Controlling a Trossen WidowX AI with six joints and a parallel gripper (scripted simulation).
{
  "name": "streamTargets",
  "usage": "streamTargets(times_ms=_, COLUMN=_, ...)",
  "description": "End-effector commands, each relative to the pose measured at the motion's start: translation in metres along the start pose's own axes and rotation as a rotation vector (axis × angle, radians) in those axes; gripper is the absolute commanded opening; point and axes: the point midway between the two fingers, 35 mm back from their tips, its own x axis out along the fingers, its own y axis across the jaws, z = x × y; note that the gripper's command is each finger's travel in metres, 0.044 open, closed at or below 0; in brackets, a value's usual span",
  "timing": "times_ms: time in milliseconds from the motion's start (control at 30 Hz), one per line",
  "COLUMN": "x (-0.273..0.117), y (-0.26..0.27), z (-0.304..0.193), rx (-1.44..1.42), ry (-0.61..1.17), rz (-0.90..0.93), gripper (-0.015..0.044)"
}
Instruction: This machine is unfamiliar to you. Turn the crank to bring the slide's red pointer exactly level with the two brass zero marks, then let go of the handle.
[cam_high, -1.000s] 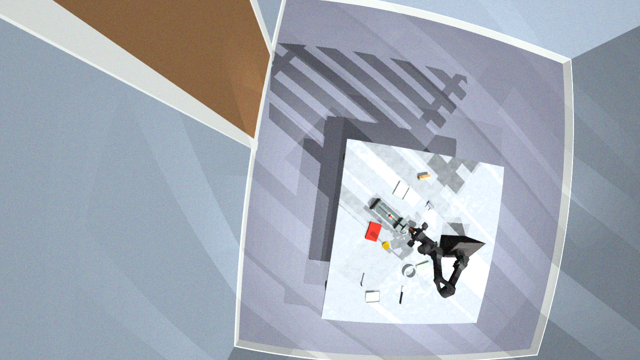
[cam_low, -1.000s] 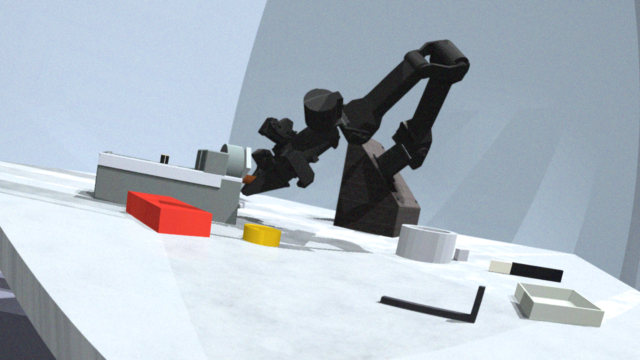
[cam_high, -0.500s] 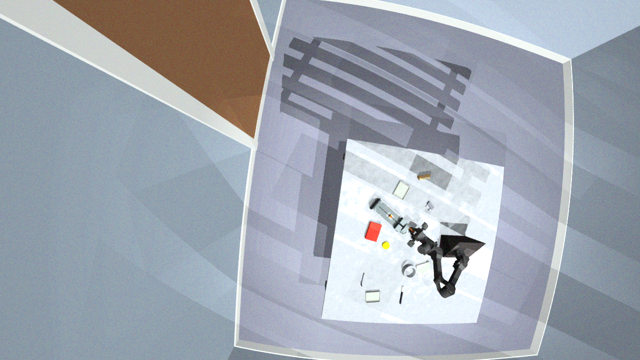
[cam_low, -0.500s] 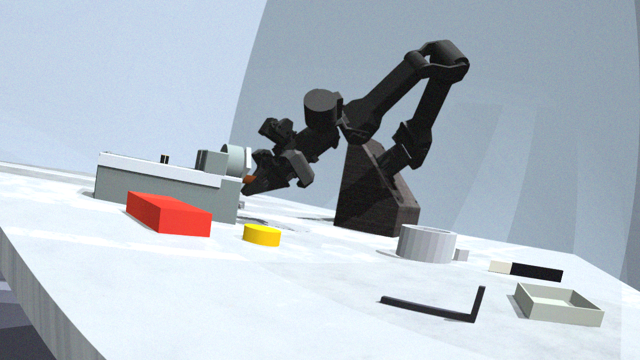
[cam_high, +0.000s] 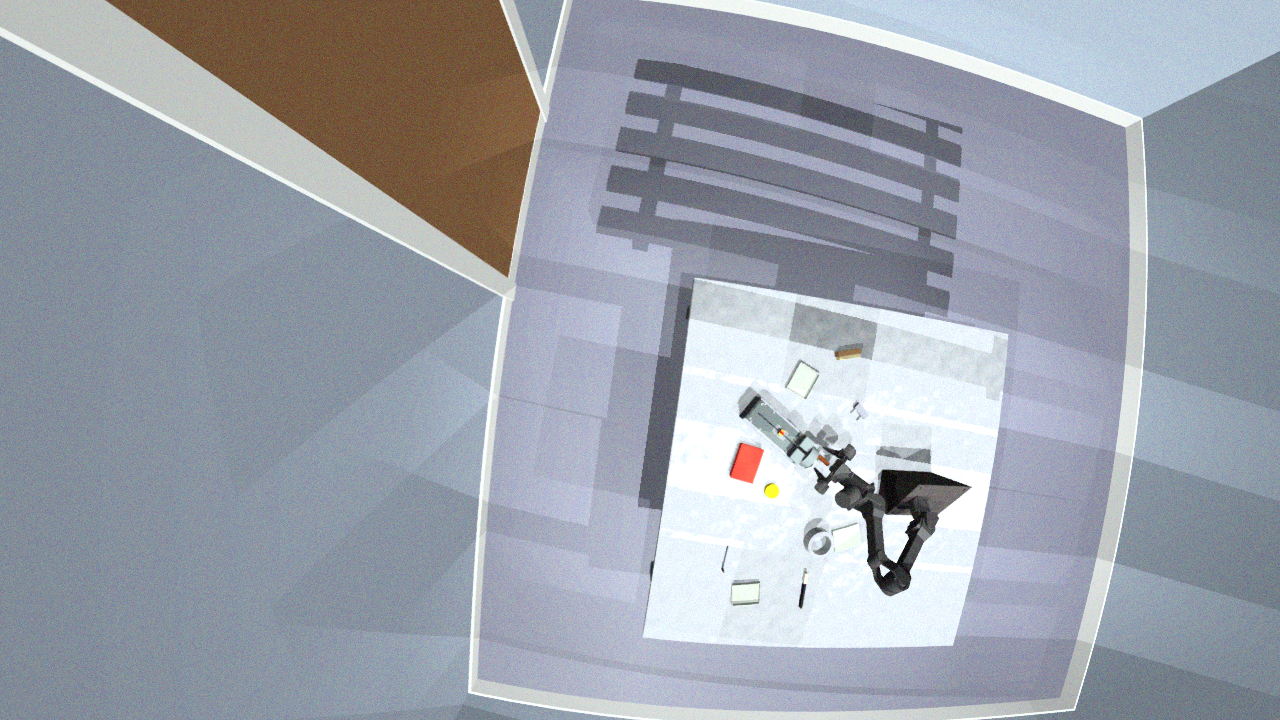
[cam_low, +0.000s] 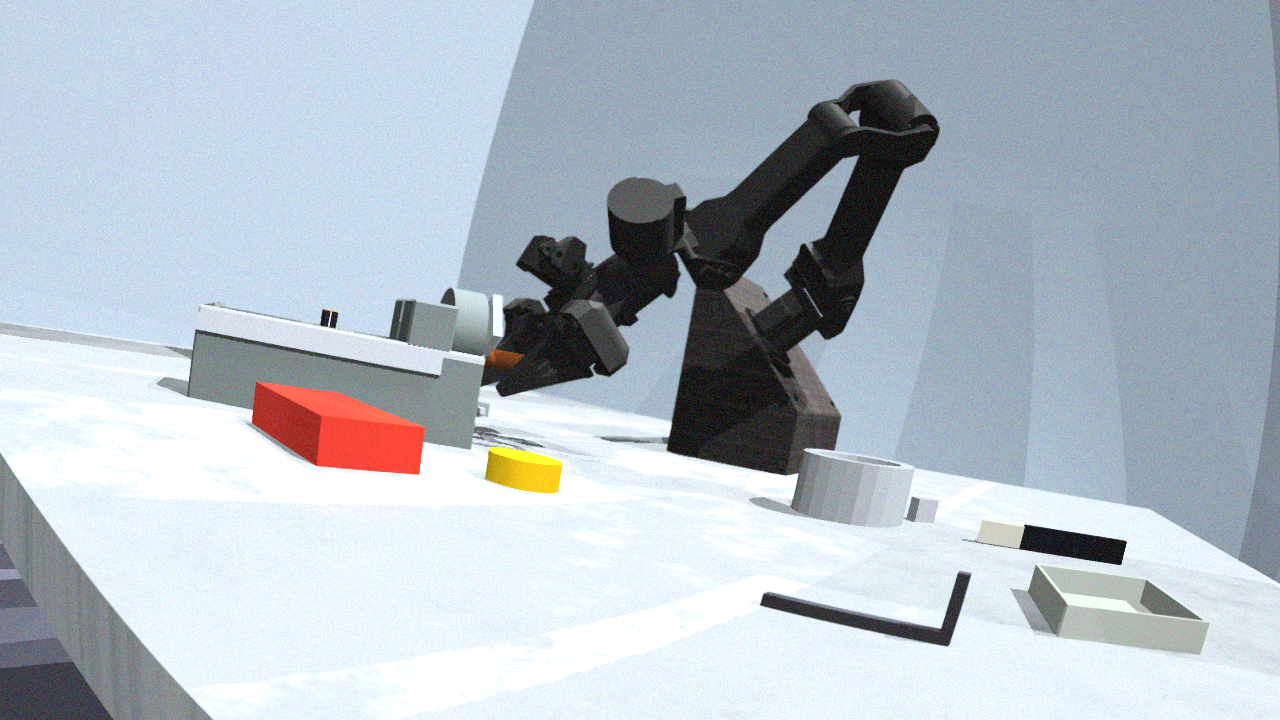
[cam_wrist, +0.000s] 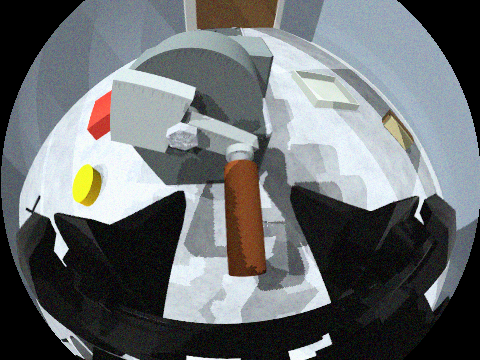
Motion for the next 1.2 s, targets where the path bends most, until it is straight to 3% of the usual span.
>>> streamTargets(times_ms=0, x=0.000, y=0.000, z=0.000, rx=0.000, ry=0.000, rz=-0.001, gripper=0.0420)
streamTargets(times_ms=33, x=0.000, y=0.000, z=0.000, rx=0.000, ry=0.000, rz=-0.001, gripper=0.0440)
streamTargets(times_ms=600, x=-0.038, y=0.000, z=0.041, rx=-0.002, ry=-0.002, rz=-0.003, gripper=0.0440)
streamTargets(times_ms=1000, x=-0.105, y=-0.004, z=0.107, rx=0.005, ry=-0.003, rz=-0.014, gripper=0.0440)
streamTargets(times_ms=1167, x=-0.098, y=-0.001, z=0.118, rx=-0.012, ry=0.003, rz=0.006, gripper=0.0440)
